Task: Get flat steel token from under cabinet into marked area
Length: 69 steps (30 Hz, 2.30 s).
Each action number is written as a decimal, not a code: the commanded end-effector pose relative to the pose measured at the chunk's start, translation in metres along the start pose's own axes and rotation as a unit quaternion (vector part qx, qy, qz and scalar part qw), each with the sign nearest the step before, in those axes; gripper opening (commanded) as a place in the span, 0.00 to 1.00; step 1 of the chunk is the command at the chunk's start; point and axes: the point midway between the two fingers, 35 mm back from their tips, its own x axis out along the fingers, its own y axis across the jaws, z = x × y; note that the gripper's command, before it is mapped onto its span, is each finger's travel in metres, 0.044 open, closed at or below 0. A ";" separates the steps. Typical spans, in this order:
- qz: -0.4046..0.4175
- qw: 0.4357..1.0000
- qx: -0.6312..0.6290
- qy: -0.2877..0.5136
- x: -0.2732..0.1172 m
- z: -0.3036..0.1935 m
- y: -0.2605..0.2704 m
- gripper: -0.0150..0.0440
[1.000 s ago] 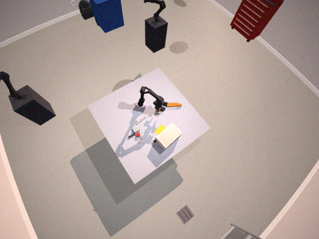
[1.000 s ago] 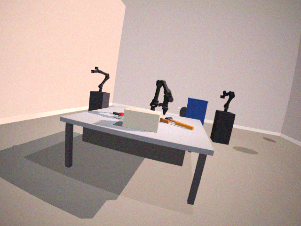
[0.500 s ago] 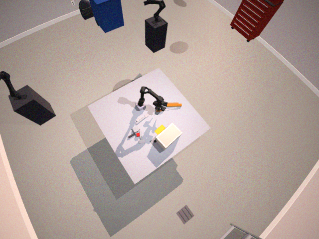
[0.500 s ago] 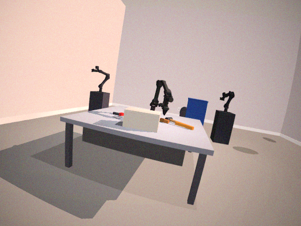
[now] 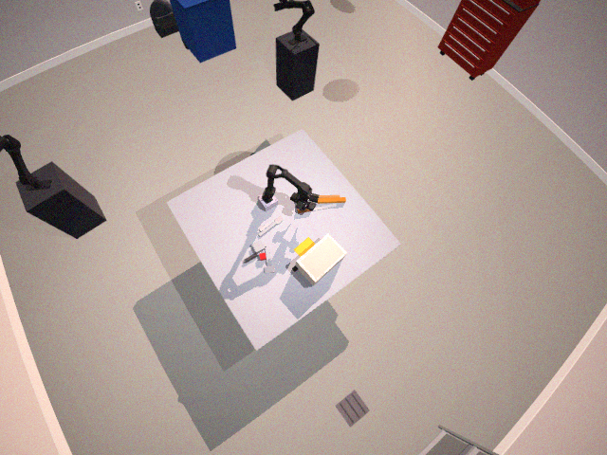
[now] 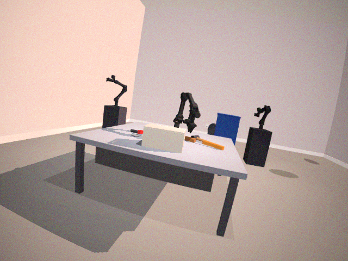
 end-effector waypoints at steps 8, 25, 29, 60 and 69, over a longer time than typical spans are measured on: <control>-0.002 0.999 -0.045 0.000 0.000 0.000 0.000 0.71; -0.002 0.994 -0.113 0.000 0.000 0.000 0.000 0.71; -0.002 0.992 -0.128 0.000 0.000 0.000 0.000 0.71; -0.002 0.968 -0.250 0.000 0.000 0.000 0.000 0.71; -0.002 0.959 -0.284 0.000 0.000 0.000 0.000 0.71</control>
